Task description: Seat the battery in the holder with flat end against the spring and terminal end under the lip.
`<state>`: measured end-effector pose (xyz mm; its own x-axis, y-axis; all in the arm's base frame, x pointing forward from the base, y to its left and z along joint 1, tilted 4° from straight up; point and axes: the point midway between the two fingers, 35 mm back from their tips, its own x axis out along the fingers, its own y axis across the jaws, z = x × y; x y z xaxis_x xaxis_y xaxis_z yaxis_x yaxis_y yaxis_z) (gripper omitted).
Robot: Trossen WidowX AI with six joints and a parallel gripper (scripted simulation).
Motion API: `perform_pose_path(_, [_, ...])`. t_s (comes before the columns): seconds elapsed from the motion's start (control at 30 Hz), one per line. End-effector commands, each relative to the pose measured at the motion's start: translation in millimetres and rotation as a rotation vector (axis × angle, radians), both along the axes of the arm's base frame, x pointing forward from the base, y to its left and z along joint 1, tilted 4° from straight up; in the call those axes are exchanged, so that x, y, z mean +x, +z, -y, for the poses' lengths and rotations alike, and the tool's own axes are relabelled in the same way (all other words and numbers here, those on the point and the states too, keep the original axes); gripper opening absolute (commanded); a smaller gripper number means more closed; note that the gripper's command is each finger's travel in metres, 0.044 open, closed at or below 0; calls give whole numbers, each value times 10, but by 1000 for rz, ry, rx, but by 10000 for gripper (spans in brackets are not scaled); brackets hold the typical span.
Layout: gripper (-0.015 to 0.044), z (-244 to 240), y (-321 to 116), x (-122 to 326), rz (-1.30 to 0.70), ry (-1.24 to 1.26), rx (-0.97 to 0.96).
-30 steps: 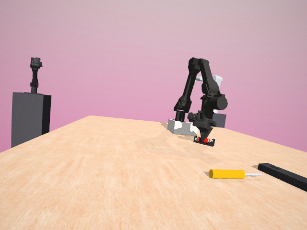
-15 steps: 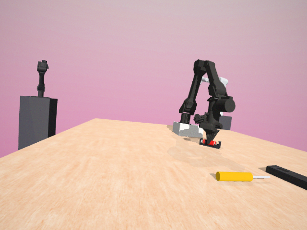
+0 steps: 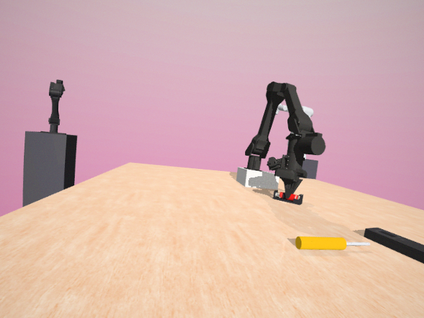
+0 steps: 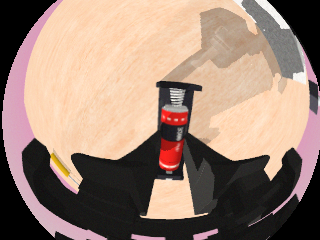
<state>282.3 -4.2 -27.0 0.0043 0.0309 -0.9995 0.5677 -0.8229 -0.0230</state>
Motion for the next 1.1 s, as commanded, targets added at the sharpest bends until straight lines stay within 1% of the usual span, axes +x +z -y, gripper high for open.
perform_pose_path(0.0, [70,-20,-18,13,-12,-3,-5])
perform_pose_path(0.43, [70,-45,-14,48,-9,-3,-10])
perform_pose_path(0.57, [172,-45,-14,48,-9,-3,-10])
perform_pose_path(1.03, [172,-28,146,50,-6,-1,-10])
perform_pose_path(1.07, [198,-30,137,43,-8,-4,-10])
